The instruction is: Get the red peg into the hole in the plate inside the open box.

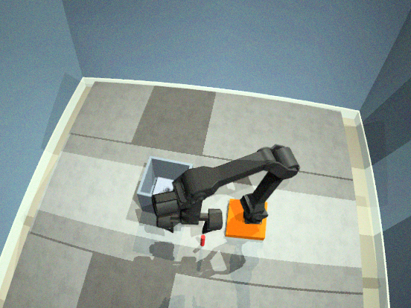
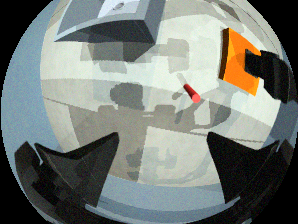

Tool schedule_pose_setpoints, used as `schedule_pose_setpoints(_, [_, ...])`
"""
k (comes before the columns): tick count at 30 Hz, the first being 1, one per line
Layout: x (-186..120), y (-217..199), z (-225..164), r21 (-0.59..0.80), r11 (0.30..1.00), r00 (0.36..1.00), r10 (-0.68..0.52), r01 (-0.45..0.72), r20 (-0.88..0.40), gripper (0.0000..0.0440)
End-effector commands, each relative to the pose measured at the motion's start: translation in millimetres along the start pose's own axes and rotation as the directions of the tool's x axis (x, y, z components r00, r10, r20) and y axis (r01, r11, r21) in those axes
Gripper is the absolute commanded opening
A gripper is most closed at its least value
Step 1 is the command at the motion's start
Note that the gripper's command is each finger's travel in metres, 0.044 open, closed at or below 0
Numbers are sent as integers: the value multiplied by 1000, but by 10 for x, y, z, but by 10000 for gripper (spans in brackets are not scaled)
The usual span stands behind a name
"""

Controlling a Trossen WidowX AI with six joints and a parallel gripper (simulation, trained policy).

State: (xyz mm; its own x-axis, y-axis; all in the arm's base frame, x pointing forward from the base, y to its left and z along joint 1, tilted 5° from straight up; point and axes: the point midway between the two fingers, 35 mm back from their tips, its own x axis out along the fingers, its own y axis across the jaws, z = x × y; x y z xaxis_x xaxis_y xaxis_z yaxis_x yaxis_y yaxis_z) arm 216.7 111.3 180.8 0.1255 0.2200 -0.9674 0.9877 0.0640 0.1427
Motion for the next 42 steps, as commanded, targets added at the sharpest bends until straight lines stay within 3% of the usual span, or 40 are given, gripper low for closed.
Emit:
schedule_pose_setpoints(1, [161, -158, -9, -38, 995, 996, -90, 90, 12, 440])
schedule_pose_setpoints(15, [557, -482, 87, -93, 968, 972, -230, 233, 40, 440])
schedule_pose_setpoints(32, [1040, -637, 258, -81, 958, 961, -269, 274, 63, 434])
schedule_pose_setpoints(36, [1122, -632, 280, -87, 960, 963, -261, 267, 72, 376])
schedule_pose_setpoints(42, [1197, -586, 290, -106, 959, 963, -256, 264, 79, 223])
